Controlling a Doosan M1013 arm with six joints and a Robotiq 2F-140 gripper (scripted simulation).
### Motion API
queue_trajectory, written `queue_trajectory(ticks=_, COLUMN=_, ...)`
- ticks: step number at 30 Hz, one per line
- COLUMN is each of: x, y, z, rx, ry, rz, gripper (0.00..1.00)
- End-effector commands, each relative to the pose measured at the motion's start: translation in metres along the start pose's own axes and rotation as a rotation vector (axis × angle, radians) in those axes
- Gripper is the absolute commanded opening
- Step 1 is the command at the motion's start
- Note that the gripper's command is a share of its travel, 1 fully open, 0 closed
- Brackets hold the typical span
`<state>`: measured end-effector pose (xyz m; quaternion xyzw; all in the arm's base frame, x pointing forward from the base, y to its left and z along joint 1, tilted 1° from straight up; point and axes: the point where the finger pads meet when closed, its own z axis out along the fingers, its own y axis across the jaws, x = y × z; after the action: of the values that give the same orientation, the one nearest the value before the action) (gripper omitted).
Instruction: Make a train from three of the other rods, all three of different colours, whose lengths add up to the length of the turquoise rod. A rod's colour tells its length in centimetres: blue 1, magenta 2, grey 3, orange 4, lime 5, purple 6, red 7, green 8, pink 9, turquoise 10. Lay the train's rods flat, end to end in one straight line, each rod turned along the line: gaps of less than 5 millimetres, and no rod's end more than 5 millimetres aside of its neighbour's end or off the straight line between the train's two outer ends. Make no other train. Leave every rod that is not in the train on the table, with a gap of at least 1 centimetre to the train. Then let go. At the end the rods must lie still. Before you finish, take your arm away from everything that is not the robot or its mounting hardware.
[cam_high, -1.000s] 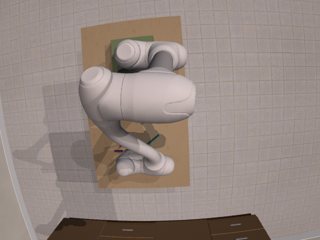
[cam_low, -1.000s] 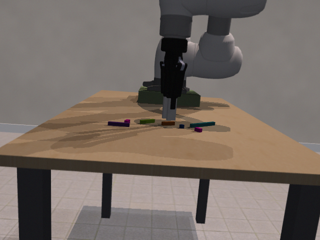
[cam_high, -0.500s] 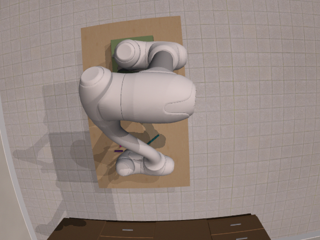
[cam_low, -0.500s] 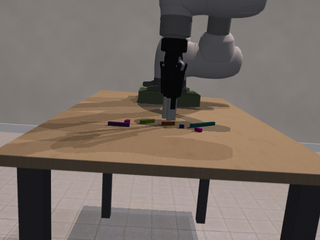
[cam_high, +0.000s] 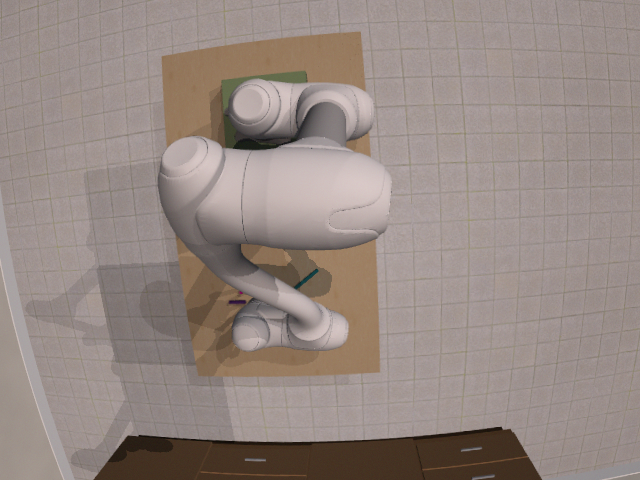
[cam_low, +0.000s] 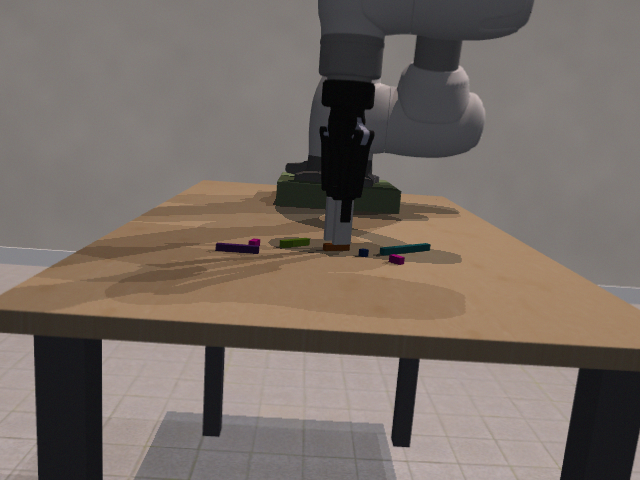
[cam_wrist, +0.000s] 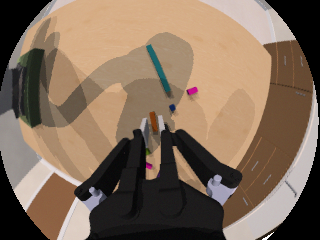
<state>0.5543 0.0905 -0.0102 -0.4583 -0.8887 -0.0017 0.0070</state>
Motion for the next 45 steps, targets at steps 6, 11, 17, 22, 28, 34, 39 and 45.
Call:
queue_trajectory(ticks=6, x=0.0000, y=0.0000, z=0.0077, rx=0.000, ry=0.000, rz=0.000, gripper=0.15)
queue_trajectory(ticks=11, x=0.0000, y=0.0000, z=0.0106, rx=0.000, ry=0.000, rz=0.000, gripper=0.15)
queue_trajectory(ticks=17, x=0.0000, y=0.0000, z=0.0112, rx=0.000, ry=0.000, rz=0.000, gripper=0.15)
queue_trajectory(ticks=22, x=0.0000, y=0.0000, z=0.0112, rx=0.000, ry=0.000, rz=0.000, gripper=0.15)
queue_trajectory(ticks=28, x=0.0000, y=0.0000, z=0.0112, rx=0.000, ry=0.000, rz=0.000, gripper=0.15)
queue_trajectory(ticks=34, x=0.0000, y=0.0000, z=0.0112, rx=0.000, ry=0.000, rz=0.000, gripper=0.15)
queue_trajectory(ticks=39, x=0.0000, y=0.0000, z=0.0112, rx=0.000, ry=0.000, rz=0.000, gripper=0.15)
queue_trajectory(ticks=45, x=0.0000, y=0.0000, z=0.0112, rx=0.000, ry=0.000, rz=0.000, gripper=0.15)
